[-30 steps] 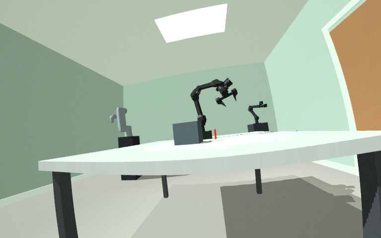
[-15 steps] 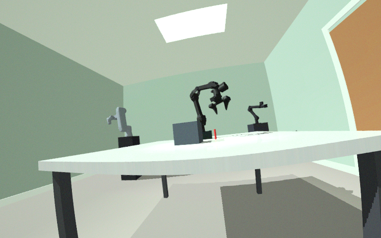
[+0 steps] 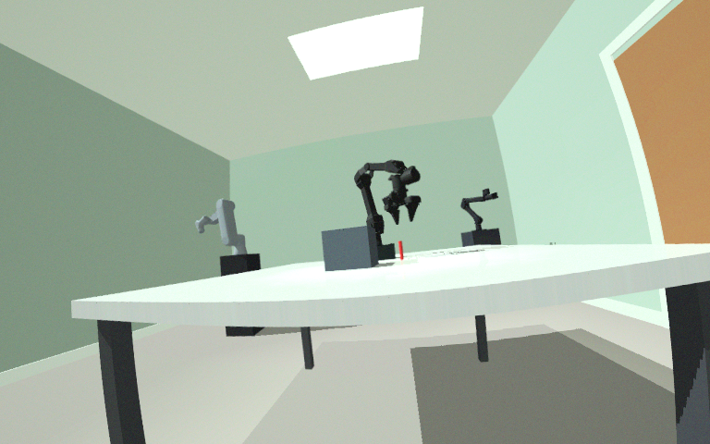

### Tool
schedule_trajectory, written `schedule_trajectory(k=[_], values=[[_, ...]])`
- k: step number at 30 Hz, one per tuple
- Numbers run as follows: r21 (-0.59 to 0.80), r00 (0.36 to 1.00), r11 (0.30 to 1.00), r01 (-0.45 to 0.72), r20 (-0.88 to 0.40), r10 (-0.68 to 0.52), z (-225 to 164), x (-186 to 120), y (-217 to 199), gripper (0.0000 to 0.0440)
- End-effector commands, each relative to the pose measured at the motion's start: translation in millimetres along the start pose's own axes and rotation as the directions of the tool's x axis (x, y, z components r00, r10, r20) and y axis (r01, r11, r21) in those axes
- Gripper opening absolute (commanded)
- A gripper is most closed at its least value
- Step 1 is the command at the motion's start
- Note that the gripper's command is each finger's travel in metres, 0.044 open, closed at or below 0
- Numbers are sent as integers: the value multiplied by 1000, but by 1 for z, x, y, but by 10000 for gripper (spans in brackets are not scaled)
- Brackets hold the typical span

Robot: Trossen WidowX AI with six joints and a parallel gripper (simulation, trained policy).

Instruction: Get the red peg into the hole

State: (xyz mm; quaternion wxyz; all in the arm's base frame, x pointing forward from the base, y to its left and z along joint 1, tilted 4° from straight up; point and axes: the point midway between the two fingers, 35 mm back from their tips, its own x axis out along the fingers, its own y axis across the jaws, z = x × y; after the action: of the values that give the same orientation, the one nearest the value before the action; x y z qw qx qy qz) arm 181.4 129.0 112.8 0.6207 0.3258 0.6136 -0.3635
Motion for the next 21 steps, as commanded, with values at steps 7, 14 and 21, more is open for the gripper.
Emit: schedule_trajectory(k=[7, 14, 21], values=[[86, 996, 992, 89, -24, -88, 8, 34, -15, 426], [131, 993, 985, 114, -37, -110, 11, 58, -22, 416], [176, 992, 977, 121, -41, -115, 15, 81, -28, 412]])
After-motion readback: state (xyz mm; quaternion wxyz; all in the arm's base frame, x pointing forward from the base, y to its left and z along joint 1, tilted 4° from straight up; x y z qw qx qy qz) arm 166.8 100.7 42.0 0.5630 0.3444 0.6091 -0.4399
